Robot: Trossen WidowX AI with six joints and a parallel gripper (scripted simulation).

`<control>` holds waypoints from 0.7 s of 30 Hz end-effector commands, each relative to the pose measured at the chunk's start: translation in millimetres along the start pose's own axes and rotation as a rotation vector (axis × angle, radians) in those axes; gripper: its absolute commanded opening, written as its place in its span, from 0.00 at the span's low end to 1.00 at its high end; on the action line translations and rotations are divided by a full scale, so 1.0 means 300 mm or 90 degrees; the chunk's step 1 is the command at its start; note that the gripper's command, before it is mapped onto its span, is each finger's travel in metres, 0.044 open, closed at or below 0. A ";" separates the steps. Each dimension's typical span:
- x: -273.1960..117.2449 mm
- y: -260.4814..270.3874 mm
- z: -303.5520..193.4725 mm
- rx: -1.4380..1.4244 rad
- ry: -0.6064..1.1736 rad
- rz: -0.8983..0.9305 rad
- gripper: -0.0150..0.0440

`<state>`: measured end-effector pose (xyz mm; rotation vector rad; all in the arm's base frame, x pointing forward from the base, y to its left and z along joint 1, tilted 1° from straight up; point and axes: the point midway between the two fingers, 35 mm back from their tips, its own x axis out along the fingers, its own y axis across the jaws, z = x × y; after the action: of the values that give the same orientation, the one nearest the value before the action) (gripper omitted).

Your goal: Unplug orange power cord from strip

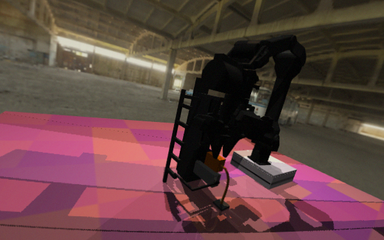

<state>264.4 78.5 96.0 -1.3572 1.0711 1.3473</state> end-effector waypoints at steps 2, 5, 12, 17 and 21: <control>0.006 0.005 -0.010 -0.001 -0.003 0.004 0.53; 0.014 0.005 -0.010 -0.001 -0.003 0.004 0.53; 0.043 0.006 -0.011 -0.001 -0.003 0.004 0.53; 0.036 0.002 -0.012 0.001 0.000 0.001 0.44; 0.036 0.002 -0.012 0.001 0.000 0.001 0.36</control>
<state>264.1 74.8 85.1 -1.3551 1.0753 1.3513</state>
